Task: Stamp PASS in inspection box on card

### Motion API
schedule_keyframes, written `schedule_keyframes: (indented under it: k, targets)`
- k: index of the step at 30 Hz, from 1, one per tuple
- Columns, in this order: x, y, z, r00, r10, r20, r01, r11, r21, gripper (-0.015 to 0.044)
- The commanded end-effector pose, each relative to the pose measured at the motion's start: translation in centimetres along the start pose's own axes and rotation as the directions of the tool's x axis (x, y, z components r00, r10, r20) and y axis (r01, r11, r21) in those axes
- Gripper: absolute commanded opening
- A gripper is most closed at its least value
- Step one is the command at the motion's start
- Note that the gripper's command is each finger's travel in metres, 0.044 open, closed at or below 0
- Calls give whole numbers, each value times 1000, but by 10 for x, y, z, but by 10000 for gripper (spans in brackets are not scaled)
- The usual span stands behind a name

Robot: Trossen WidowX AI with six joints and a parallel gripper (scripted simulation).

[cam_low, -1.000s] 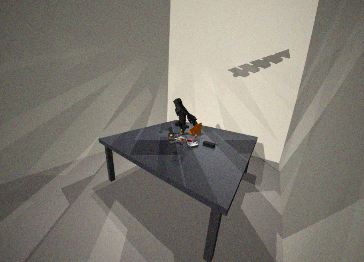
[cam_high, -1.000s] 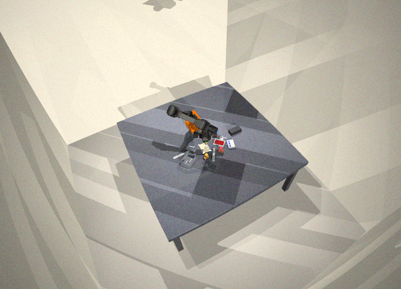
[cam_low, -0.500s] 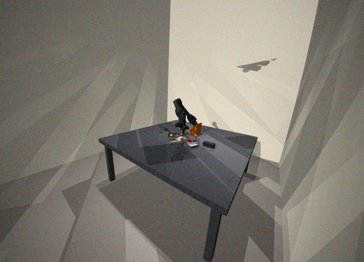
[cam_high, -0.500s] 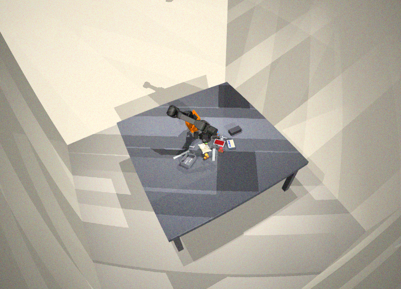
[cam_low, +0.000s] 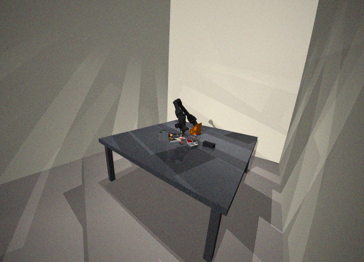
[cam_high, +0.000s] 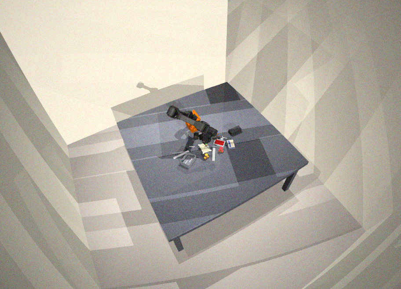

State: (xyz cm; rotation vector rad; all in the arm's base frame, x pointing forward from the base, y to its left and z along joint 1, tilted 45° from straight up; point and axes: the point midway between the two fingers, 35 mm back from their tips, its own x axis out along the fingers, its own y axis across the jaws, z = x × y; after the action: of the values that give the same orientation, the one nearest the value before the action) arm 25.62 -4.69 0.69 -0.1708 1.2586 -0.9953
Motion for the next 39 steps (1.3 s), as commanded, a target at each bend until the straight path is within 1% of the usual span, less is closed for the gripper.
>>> schedule_keyframes:
  k: [1,39]
  targets:
    - [4,-1,0,1000,-5,-1,5,1000,-5,0]
    - [25,-3,-1,1000,-11,-1,11,1000,-5,0]
